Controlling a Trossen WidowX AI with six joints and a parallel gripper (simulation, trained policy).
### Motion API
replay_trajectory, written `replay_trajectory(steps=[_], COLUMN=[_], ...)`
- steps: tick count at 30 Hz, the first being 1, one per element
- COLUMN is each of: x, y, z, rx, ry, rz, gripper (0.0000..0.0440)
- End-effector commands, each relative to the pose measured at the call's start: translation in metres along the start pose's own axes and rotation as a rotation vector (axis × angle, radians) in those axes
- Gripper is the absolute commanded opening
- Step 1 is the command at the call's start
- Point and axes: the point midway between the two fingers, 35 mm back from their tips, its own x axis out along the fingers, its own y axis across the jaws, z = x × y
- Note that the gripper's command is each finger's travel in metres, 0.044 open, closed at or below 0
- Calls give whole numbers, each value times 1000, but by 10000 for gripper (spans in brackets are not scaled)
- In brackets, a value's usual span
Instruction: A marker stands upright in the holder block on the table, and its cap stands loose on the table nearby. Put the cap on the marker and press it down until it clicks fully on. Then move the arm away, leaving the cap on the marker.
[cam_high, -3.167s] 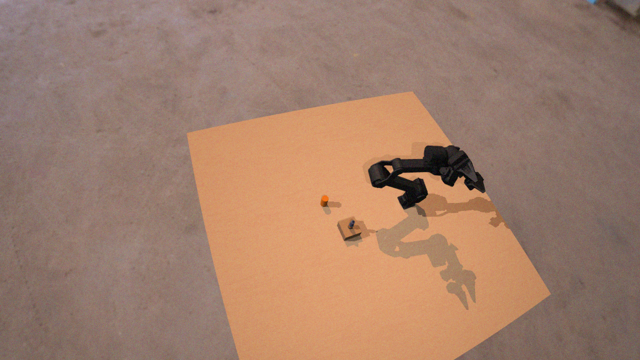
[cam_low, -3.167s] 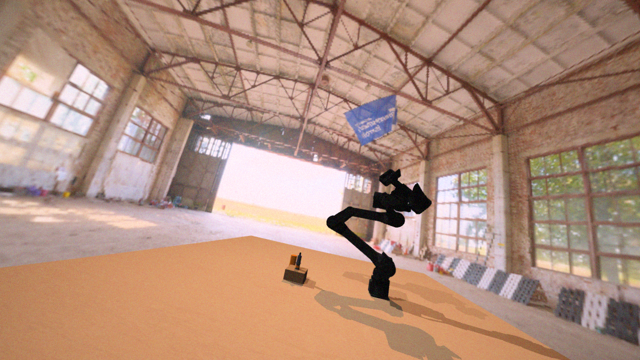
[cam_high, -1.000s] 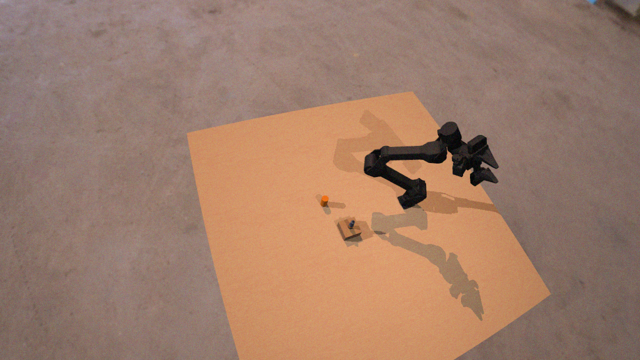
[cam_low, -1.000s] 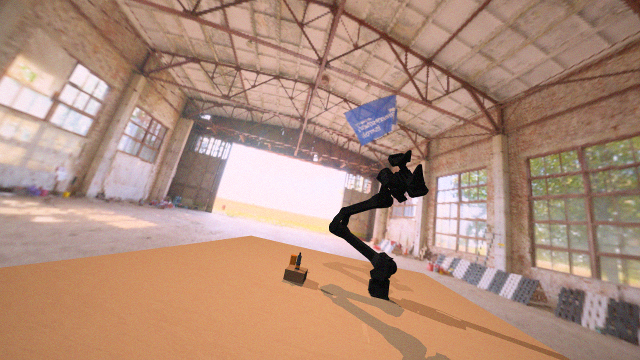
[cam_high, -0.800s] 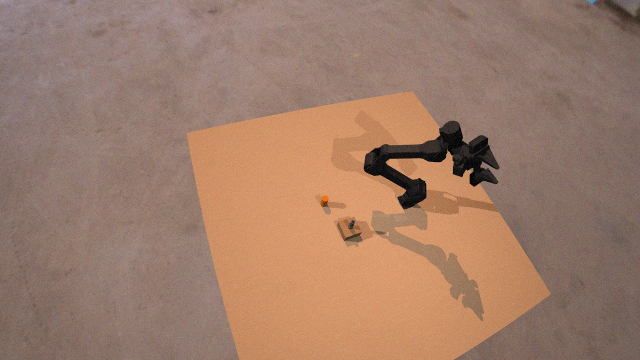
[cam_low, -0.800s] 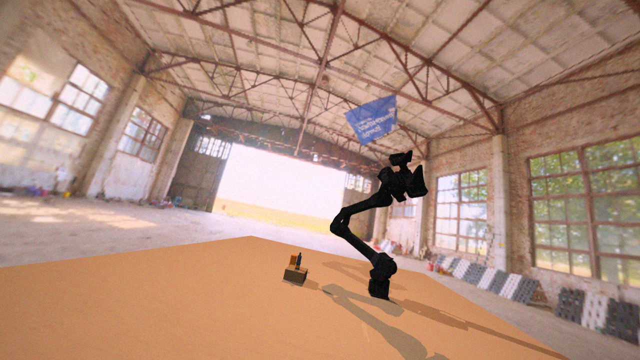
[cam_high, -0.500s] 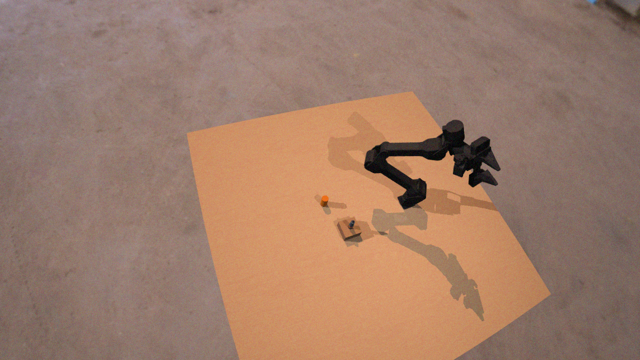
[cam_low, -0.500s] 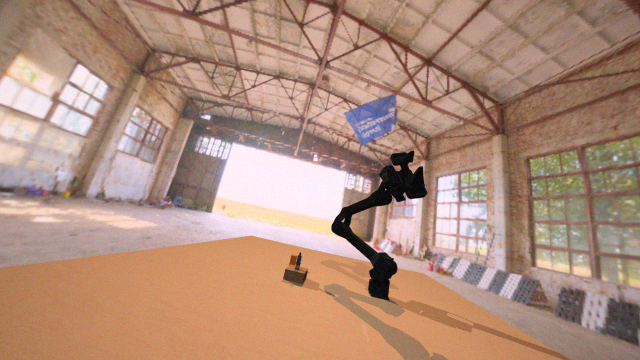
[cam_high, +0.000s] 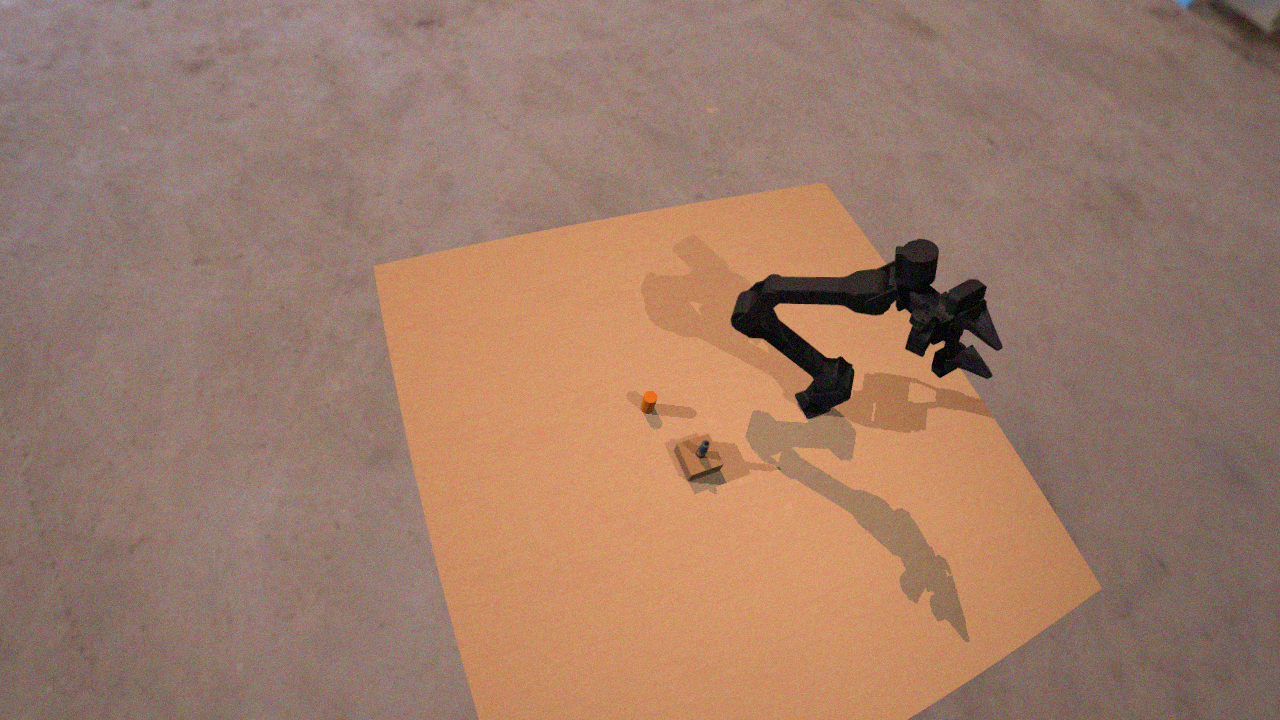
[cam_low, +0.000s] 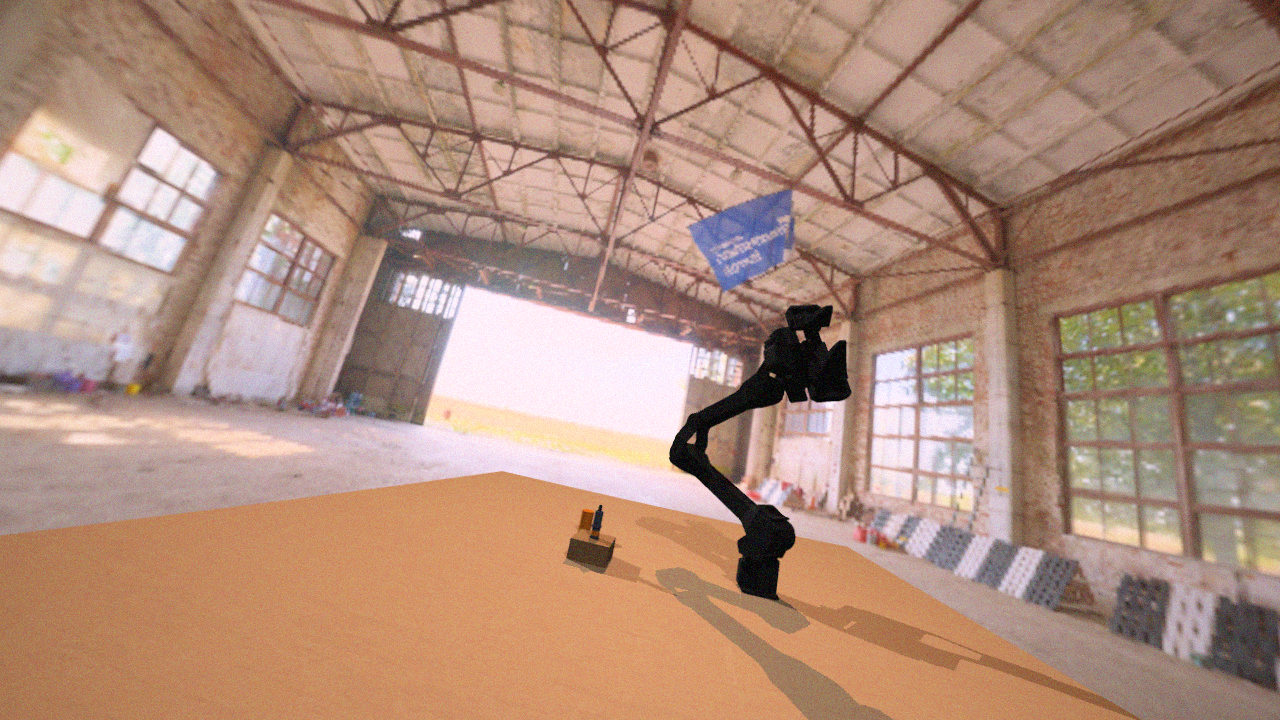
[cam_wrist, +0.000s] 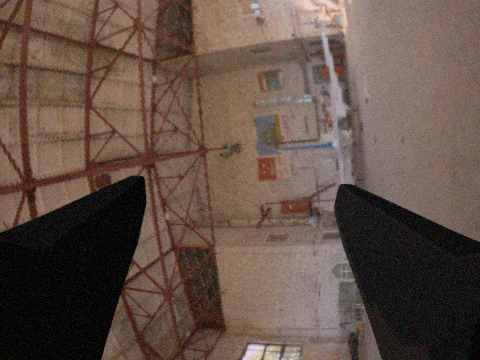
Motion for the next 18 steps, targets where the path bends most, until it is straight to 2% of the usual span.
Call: replay_trajectory(steps=[1, 18], x=[1, 5], y=[-3, -20], z=[0, 8], rx=[-10, -79], ry=[-2, -42], rz=[-21, -130], gripper=[315, 318])
